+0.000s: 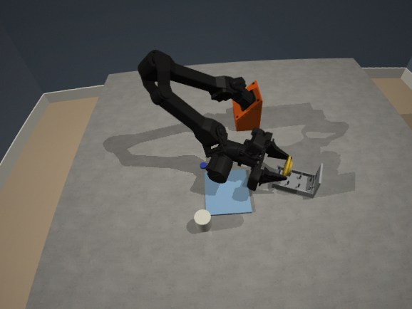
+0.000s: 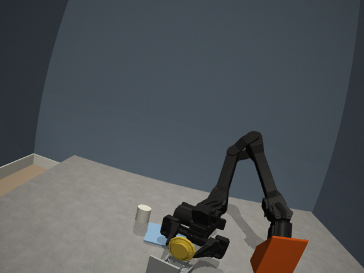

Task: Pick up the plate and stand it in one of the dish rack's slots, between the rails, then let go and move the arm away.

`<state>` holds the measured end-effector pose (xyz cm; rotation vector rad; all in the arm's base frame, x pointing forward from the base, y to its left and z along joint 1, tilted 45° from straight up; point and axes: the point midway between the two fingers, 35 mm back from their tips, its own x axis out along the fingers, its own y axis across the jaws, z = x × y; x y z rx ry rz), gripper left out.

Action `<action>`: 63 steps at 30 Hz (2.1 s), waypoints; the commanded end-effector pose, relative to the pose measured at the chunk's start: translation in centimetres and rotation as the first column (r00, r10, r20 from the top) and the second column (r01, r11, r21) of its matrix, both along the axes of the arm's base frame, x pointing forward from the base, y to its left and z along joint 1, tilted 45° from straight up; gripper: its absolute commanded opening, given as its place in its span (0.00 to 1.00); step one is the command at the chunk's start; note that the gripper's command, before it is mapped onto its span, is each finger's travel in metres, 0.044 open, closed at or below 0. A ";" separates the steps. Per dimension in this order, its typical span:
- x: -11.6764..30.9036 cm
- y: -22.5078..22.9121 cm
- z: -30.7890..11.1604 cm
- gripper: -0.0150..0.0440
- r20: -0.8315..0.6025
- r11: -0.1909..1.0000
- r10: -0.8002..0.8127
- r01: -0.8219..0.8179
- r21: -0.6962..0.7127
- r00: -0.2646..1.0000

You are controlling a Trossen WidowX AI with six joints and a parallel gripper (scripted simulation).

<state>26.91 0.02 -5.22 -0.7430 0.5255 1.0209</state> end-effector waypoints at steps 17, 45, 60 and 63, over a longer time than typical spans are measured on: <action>-0.4 -0.5 -1.6 0.25 -0.011 1.000 -0.005 0.005 -0.002 1.000; -0.4 -0.6 -1.5 0.93 -0.006 1.000 -0.001 0.001 -0.005 1.000; 1.3 7.3 6.9 0.93 -0.013 1.000 -0.010 0.010 0.007 1.000; 1.3 7.3 6.9 0.93 -0.018 1.000 -0.013 0.013 0.006 1.000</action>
